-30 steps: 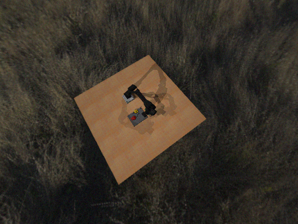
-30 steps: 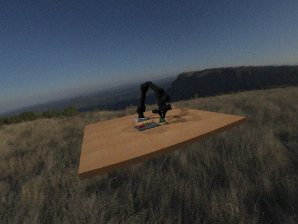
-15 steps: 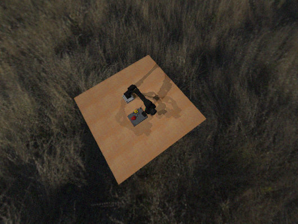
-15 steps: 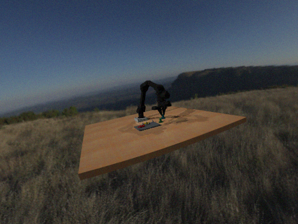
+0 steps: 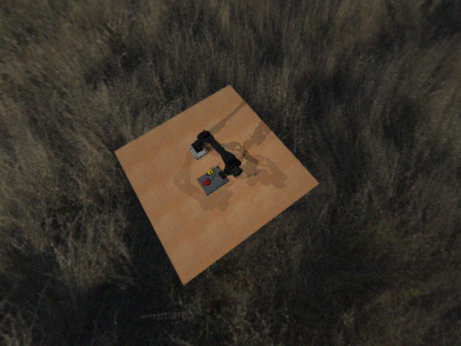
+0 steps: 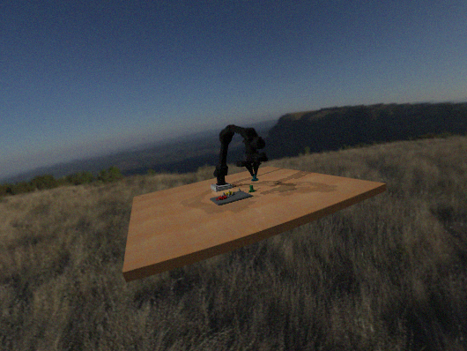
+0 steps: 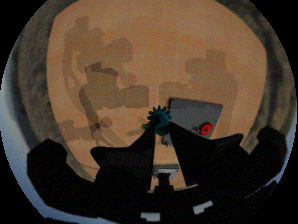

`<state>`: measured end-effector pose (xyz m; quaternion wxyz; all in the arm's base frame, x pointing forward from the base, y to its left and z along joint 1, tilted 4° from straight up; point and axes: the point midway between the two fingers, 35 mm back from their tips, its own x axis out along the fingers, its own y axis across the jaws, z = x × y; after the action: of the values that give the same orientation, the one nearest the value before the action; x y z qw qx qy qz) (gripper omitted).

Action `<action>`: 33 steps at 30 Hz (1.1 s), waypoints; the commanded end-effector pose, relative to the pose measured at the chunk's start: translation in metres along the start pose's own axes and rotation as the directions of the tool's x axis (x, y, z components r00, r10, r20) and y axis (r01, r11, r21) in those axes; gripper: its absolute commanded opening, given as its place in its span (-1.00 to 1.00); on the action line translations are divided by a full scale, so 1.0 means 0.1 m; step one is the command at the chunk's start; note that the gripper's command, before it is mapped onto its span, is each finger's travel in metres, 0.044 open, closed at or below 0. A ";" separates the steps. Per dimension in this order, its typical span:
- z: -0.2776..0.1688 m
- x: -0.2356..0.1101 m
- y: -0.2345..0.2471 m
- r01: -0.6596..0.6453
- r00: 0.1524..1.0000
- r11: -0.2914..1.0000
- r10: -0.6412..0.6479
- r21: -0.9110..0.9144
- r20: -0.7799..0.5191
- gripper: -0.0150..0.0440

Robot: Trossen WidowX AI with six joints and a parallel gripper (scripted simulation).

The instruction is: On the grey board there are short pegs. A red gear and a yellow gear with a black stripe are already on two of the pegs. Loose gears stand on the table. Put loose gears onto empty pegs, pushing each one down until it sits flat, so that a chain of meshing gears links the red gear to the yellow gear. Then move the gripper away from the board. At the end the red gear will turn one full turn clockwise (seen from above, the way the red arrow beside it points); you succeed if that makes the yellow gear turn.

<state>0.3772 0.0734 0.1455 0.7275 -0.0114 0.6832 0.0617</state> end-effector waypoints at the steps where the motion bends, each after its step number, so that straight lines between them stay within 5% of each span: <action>1: 0.00 -0.11 0.00 -0.004 1.000 1.000 0.004 -0.005 0.004 -0.49; 33: -0.10 -0.56 -0.11 -0.001 1.000 1.000 0.001 -0.007 0.003 -0.49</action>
<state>0.3654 0.0622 0.2022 0.7294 -0.0137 0.6811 0.0628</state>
